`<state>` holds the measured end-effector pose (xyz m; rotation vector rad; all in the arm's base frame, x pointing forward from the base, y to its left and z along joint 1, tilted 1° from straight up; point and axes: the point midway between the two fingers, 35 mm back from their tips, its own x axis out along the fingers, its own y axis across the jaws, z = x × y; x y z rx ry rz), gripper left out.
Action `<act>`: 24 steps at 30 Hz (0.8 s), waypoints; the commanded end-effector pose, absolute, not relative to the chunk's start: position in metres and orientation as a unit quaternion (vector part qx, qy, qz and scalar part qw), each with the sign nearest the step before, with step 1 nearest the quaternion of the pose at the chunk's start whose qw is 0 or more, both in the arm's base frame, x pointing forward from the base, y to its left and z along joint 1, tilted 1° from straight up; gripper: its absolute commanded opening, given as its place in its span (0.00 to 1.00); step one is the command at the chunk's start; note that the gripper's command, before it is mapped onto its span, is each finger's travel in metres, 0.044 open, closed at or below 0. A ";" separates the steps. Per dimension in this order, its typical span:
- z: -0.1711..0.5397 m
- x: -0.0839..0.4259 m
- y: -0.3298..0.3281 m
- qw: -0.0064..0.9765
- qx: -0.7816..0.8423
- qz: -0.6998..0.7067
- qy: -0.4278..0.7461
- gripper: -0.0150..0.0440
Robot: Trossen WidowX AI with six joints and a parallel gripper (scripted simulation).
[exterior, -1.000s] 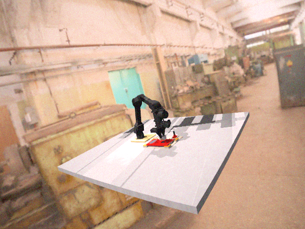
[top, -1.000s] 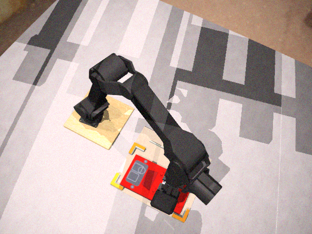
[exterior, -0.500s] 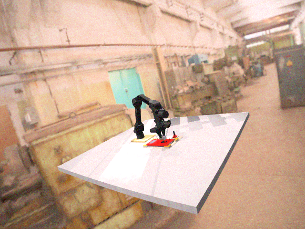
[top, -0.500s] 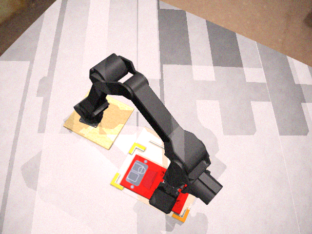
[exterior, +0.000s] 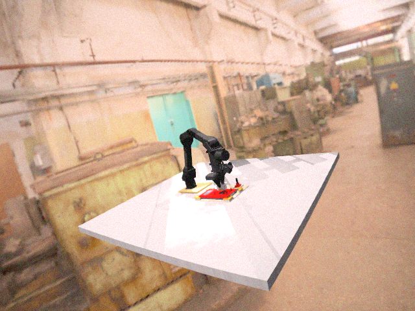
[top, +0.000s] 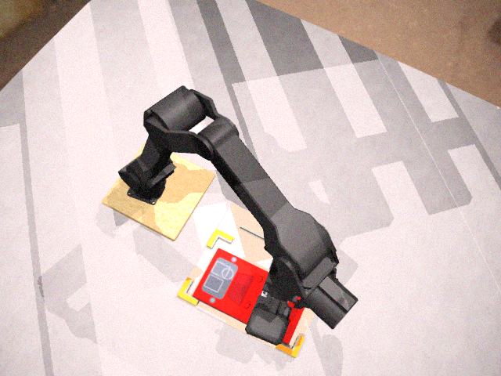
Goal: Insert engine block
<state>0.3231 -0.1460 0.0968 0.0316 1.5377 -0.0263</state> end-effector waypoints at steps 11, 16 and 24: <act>0.094 0.323 -0.145 0.716 0.074 -0.067 0.691 0.52; 0.094 0.323 -0.145 0.716 0.077 -0.070 0.691 0.52; 0.092 0.324 -0.145 0.719 0.021 -0.015 0.694 0.52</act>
